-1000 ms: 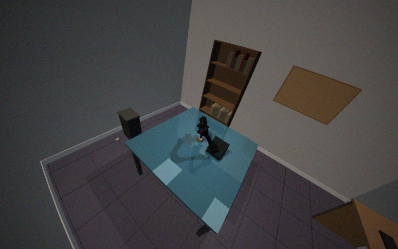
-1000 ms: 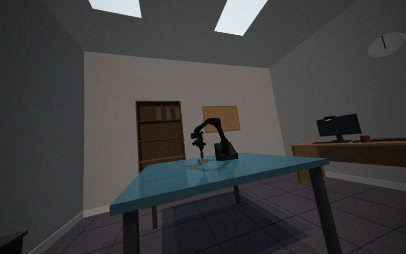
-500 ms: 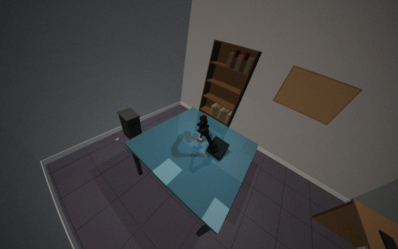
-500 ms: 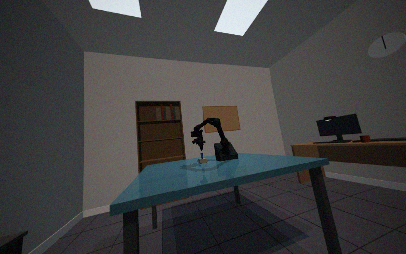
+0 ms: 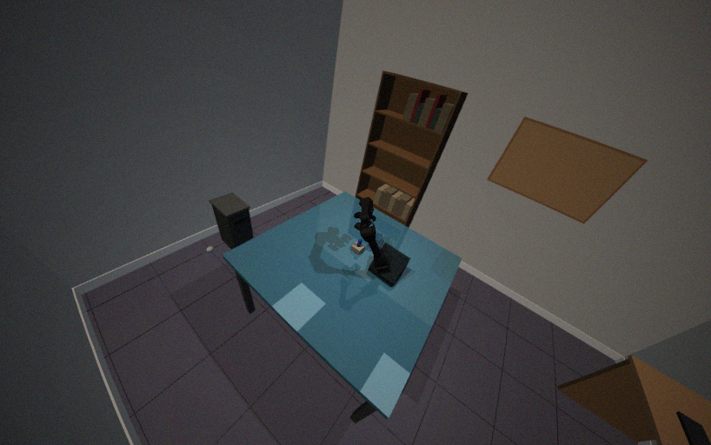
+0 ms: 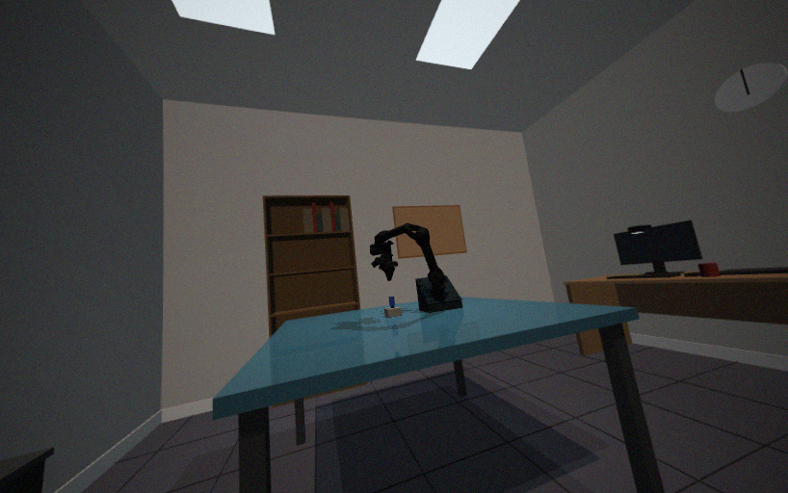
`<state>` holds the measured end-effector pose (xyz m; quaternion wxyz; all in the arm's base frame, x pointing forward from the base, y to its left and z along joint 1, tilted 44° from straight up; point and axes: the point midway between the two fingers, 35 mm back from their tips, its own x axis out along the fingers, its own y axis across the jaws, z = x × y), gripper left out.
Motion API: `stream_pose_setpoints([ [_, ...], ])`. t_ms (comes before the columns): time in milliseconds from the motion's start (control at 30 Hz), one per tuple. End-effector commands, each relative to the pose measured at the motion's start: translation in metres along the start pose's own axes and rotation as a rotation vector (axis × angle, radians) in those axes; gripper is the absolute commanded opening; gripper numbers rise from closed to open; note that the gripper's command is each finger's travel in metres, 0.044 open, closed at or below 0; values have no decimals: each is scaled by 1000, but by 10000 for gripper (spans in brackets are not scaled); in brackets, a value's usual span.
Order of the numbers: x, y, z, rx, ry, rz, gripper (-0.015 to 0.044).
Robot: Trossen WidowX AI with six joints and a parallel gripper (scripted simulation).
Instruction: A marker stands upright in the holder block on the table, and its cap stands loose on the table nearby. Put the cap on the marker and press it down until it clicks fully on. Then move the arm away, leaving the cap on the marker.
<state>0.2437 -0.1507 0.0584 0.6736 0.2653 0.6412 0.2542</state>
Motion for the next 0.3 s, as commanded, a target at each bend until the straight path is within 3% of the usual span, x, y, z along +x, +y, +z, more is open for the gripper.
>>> stream_pose_setpoints([
  [0,-3,-1,1,-6,1,-5,210],
  [267,-3,-1,1,-6,1,-5,420],
])
